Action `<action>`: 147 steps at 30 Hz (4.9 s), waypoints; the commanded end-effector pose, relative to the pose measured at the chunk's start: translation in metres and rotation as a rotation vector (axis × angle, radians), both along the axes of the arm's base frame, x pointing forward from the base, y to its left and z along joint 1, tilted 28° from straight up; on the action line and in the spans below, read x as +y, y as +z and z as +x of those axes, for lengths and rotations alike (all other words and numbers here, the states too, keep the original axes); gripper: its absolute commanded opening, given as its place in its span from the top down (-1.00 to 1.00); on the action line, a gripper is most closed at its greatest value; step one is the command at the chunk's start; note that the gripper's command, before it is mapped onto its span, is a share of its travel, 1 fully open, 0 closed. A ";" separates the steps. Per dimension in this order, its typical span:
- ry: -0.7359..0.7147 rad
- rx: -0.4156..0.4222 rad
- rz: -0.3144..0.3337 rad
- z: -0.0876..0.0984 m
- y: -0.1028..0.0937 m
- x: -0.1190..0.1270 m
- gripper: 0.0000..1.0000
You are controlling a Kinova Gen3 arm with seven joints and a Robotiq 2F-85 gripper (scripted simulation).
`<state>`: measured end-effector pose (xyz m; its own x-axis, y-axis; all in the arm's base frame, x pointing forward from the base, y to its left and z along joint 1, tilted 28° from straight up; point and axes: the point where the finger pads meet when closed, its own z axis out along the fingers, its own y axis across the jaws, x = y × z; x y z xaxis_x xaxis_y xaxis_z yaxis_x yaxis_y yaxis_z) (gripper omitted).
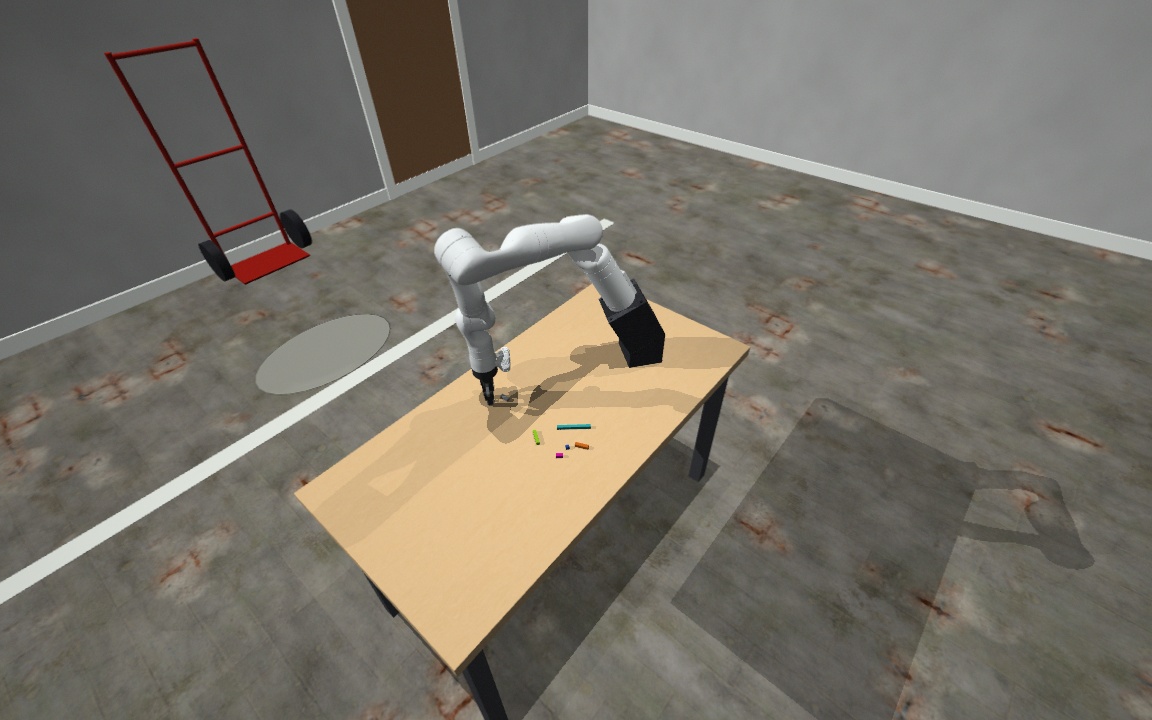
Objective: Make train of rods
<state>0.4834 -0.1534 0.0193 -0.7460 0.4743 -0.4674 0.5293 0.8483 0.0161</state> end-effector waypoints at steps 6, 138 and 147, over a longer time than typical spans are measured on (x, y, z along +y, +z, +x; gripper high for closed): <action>0.000 -0.001 0.000 0.000 0.001 0.000 0.52; -0.116 -0.012 0.048 -0.049 0.064 0.075 0.91; -0.211 -0.034 0.087 -0.061 0.047 0.117 0.91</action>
<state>0.4252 -0.0512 0.0712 -0.5998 0.6718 -0.4347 0.7065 0.6996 0.1065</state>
